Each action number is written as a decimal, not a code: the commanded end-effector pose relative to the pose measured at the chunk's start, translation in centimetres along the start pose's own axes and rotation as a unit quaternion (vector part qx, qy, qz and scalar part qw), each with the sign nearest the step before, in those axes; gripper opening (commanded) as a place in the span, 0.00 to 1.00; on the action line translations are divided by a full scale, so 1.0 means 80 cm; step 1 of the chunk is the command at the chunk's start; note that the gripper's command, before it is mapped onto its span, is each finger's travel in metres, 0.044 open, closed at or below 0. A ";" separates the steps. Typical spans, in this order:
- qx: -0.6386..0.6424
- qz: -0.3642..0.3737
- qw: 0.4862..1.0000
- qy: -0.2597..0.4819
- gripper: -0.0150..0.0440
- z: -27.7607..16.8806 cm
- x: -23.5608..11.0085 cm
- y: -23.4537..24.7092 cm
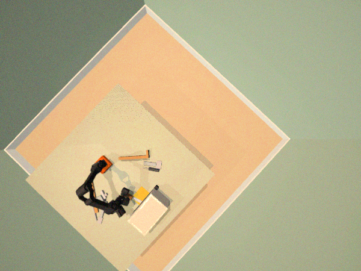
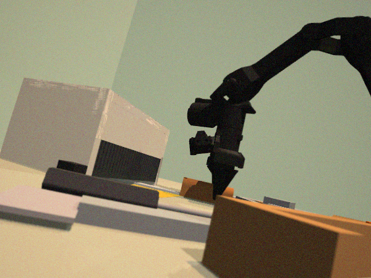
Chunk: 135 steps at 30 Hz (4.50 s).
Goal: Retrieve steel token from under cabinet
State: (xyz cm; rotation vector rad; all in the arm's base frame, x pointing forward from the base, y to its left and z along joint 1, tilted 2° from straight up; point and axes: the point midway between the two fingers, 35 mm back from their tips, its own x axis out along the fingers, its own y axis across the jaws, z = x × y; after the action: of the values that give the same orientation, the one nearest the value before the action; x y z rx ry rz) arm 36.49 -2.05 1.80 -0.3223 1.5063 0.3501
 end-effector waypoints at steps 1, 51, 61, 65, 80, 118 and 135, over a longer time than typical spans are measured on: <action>-0.002 0.000 1.000 0.002 0.25 -0.008 0.001 0.000; -0.002 0.000 1.000 0.005 0.25 -0.085 0.002 -0.003; -0.002 0.000 1.000 0.005 0.25 -0.102 0.002 -0.004; -0.002 0.000 1.000 0.006 0.25 -0.109 0.002 -0.004; -0.002 0.000 1.000 0.007 0.25 -0.138 0.002 -0.006; 0.087 -0.001 0.996 0.007 0.25 -0.158 -0.001 -0.008; 0.154 -0.002 0.988 0.007 0.25 -0.159 -0.002 -0.009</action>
State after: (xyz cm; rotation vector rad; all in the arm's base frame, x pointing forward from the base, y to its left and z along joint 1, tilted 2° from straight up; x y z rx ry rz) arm 25.18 -7.86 1.33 -0.1029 1.5463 0.1387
